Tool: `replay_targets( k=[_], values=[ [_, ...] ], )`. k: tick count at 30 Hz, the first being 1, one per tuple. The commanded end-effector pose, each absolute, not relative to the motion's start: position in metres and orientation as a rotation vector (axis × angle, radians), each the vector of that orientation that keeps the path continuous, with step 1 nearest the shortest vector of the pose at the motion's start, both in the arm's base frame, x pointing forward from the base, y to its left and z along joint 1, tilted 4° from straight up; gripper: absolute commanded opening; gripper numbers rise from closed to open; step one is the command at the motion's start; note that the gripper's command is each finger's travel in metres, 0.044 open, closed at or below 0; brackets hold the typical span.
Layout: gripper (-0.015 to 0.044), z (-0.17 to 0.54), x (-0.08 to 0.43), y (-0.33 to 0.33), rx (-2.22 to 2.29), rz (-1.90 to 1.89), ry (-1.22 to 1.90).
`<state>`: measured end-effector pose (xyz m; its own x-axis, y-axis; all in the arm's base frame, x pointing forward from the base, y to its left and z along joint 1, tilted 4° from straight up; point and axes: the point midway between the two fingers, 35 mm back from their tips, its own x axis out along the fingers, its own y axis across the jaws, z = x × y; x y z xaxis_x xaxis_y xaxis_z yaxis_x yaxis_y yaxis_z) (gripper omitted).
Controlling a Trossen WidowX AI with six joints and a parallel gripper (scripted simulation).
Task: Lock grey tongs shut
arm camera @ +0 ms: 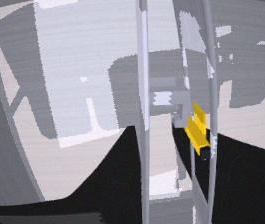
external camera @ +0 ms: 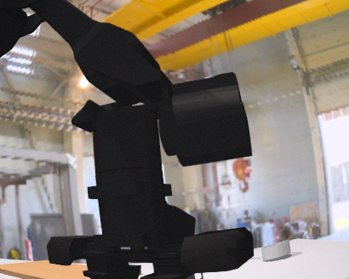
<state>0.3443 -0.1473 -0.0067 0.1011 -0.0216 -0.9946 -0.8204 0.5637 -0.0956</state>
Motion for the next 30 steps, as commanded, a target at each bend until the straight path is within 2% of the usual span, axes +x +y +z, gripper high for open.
replay_targets(
  k=[1, 10, 16, 22, 30],
  values=[
    [0.0074, -0.007, 0.345, -0.147, -0.801, 0.694, 1.353],
    [0.0014, -0.007, 0.345, -0.147, -0.801, 0.694, 1.353],
    [-0.0143, -0.007, 0.345, -0.147, -0.801, 0.694, 1.353],
    [-0.0150, 0.002, 0.345, -0.148, -0.801, 0.694, 1.354],
    [-0.0150, 0.089, 0.335, -0.145, -0.798, 0.693, 1.362]
  ],
)
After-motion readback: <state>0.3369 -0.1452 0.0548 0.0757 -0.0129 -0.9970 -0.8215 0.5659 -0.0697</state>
